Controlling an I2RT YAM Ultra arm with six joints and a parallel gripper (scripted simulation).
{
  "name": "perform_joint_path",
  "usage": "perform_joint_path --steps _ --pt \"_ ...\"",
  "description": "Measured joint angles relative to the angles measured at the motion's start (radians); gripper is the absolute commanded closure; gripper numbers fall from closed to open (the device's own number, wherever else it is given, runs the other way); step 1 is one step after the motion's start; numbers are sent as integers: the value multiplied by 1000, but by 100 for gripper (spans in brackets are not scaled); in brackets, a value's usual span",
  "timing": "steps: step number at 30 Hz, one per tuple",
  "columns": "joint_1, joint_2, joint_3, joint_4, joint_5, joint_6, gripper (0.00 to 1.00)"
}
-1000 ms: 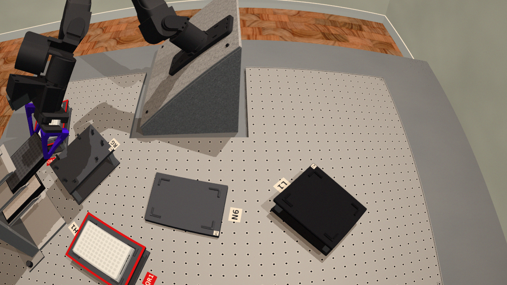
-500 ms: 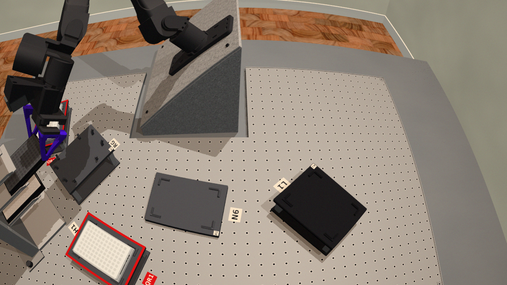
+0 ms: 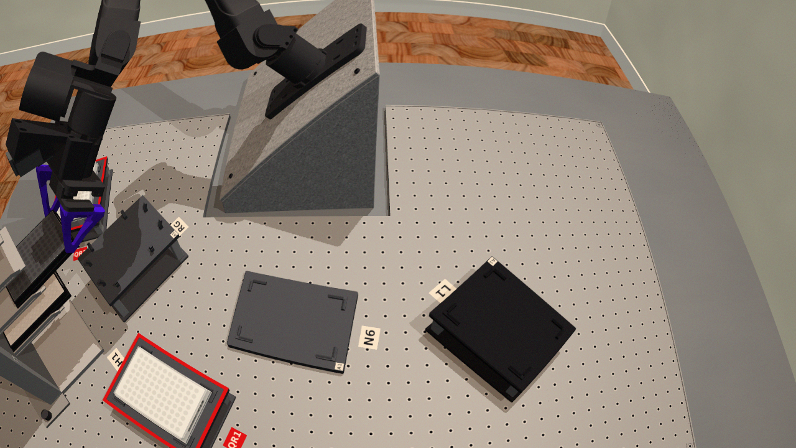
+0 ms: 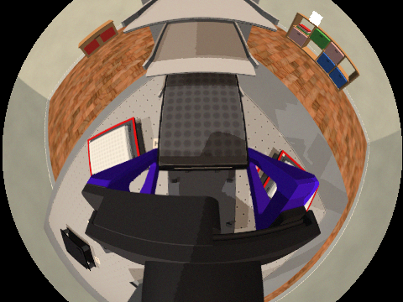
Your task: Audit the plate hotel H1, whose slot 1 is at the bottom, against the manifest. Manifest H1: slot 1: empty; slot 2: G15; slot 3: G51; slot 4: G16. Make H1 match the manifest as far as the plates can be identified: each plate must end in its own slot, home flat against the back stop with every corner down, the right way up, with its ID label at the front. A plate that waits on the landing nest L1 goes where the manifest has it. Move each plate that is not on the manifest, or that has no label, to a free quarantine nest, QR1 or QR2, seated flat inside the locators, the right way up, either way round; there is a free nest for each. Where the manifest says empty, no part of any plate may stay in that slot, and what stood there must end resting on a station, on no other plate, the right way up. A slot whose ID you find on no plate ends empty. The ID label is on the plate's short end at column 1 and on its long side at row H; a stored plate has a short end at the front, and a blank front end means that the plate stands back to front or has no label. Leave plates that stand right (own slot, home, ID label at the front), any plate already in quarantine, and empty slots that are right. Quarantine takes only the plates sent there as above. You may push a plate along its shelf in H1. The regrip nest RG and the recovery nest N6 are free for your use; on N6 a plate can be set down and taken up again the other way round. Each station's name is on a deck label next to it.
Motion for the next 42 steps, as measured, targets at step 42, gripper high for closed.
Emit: perform_joint_path --steps 42 --pt "-31 90 54 47 -39 -7 14"
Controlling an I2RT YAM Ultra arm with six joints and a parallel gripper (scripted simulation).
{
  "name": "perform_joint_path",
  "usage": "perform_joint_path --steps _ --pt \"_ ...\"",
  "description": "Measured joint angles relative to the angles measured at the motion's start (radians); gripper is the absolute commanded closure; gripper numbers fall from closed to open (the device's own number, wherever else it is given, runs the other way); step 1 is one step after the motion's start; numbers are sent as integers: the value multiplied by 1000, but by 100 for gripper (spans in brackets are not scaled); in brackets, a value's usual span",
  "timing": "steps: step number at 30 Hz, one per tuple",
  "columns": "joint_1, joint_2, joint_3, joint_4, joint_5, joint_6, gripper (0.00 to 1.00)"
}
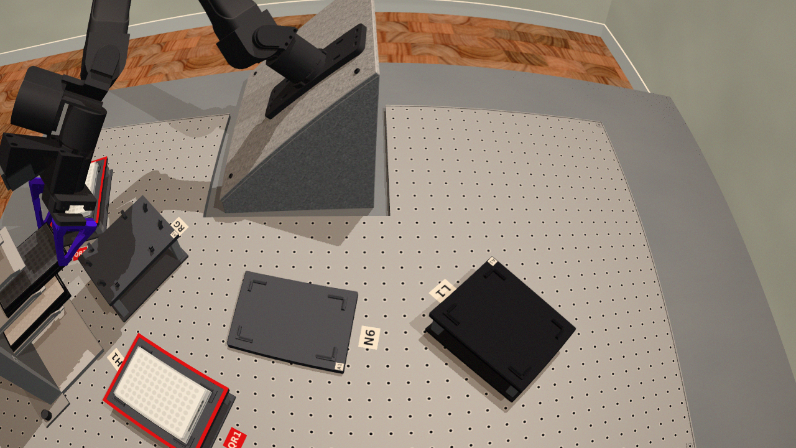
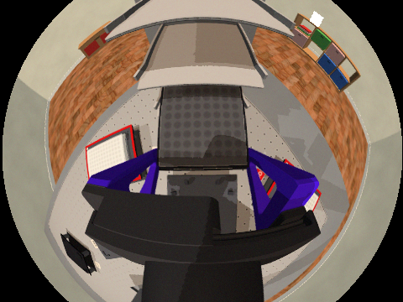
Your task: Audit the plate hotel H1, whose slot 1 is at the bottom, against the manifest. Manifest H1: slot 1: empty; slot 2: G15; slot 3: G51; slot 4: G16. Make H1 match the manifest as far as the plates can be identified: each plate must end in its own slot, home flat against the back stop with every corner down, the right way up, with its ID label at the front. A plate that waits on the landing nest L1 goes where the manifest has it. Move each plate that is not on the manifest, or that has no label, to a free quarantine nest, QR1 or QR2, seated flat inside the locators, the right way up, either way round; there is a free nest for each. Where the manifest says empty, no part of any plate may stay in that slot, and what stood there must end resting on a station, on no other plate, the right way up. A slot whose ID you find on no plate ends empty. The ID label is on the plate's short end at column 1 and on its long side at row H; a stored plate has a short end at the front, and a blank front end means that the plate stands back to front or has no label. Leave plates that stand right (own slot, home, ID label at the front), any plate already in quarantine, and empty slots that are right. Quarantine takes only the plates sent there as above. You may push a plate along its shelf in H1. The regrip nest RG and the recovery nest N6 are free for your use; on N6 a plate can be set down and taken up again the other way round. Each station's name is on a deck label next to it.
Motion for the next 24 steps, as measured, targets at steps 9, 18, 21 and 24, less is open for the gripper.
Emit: perform_joint_path --steps 9,18,21,24 --pt "-5 19 12 10 -7 -2 0" --pt "-9 27 12 11 -8 -2 0" --pt "-9 27 12 11 -8 -2 0" --pt "-9 27 12 11 -8 -2 0"
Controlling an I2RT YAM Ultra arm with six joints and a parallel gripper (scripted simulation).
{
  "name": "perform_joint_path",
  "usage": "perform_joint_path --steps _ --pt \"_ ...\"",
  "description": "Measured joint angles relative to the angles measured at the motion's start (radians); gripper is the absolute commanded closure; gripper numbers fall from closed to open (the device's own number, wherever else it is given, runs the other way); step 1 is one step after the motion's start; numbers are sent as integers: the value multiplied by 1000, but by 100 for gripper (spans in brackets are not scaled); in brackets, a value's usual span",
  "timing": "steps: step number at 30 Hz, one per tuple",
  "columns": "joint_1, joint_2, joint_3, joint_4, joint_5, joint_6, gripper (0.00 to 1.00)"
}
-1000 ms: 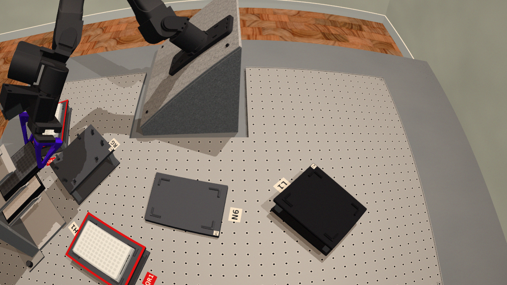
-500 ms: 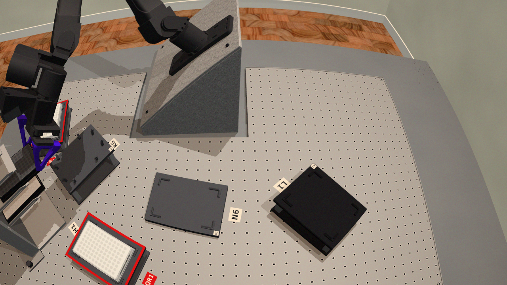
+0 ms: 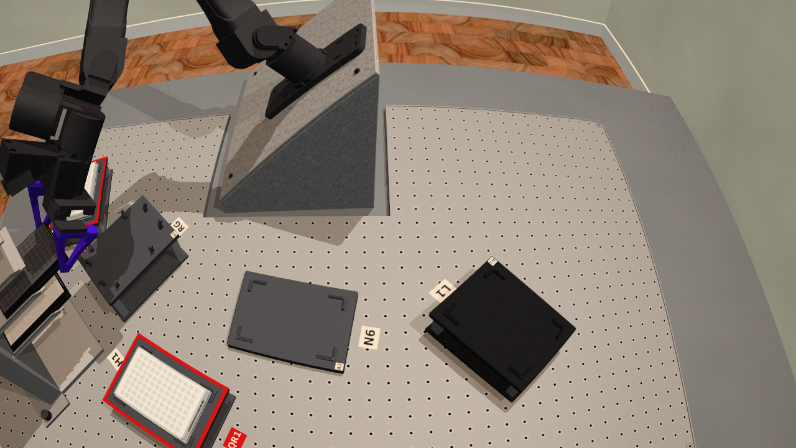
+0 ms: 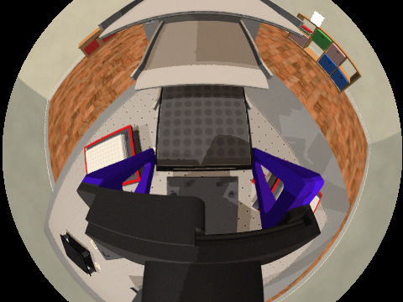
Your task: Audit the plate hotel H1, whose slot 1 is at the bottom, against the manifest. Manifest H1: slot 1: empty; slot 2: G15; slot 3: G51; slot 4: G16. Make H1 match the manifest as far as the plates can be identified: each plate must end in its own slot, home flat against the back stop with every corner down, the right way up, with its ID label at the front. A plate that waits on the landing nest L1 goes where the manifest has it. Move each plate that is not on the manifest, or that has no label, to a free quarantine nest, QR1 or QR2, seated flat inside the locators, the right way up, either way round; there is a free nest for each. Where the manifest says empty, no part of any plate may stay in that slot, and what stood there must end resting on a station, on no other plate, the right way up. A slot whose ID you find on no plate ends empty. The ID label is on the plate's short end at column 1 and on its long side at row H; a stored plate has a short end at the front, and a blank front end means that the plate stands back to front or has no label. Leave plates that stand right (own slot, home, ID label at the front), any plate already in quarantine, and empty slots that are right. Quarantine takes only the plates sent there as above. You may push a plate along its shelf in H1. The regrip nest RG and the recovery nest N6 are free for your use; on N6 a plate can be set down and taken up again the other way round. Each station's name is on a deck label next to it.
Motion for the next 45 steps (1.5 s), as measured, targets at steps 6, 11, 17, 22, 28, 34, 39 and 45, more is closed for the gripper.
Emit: perform_joint_path --steps 6,11,17,22,28,34,39,45 --pt "12 -16 0 -17 11 2 0" --pt "20 -46 -17 -19 20 3 0" --pt "23 -79 -58 -26 22 3 0" --pt "25 -112 -88 -28 24 4 0" --pt "26 -138 -113 -31 26 5 0" --pt "29 -178 -149 -34 28 5 0" --pt "32 -213 -179 -37 31 6 0" --pt "34 -242 -201 -43 32 6 0"
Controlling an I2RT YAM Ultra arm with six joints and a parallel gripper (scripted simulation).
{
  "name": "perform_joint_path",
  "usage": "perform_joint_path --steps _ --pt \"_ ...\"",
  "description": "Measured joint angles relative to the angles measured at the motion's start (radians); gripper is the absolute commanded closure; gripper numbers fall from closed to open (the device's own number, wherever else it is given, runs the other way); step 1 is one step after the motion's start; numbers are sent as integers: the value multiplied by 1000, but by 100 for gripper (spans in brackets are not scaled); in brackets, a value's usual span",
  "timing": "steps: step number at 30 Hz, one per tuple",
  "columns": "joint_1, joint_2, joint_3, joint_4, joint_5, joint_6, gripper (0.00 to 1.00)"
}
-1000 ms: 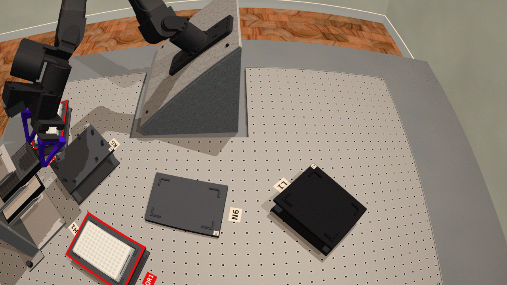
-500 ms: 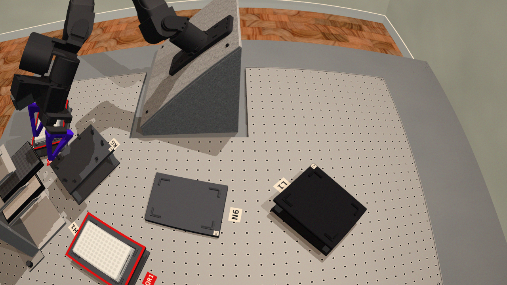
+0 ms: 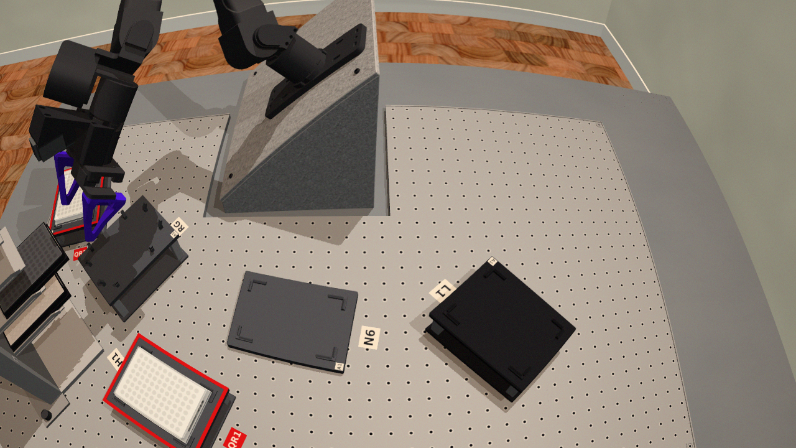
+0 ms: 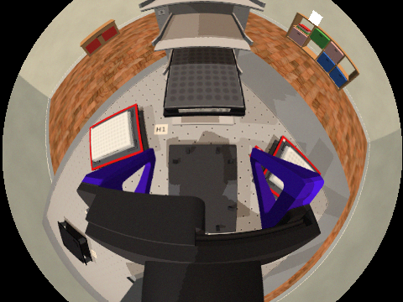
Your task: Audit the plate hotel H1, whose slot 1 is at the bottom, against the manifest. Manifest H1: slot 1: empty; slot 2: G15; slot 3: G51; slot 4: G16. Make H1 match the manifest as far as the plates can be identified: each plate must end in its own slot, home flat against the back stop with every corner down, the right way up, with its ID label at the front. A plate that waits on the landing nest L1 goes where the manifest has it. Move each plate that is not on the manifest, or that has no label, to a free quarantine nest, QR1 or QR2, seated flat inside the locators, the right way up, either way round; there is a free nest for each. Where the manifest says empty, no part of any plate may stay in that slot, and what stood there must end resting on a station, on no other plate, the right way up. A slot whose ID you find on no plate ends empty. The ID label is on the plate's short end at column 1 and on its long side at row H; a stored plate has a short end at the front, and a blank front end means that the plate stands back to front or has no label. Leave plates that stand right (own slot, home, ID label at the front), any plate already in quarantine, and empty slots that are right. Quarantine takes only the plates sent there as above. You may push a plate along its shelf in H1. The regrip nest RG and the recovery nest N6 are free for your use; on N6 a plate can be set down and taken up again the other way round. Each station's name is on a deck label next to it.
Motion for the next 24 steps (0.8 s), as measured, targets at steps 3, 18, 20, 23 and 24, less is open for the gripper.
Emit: perform_joint_path --steps 3,18,20,23,24 --pt "2 -21 -18 -5 2 0 0" --pt "10 -124 -89 -34 10 2 100" --pt "2 -134 -101 -31 6 2 100" --pt "-4 -134 -107 -31 5 1 100" --pt "-4 -135 -107 -30 4 1 100"
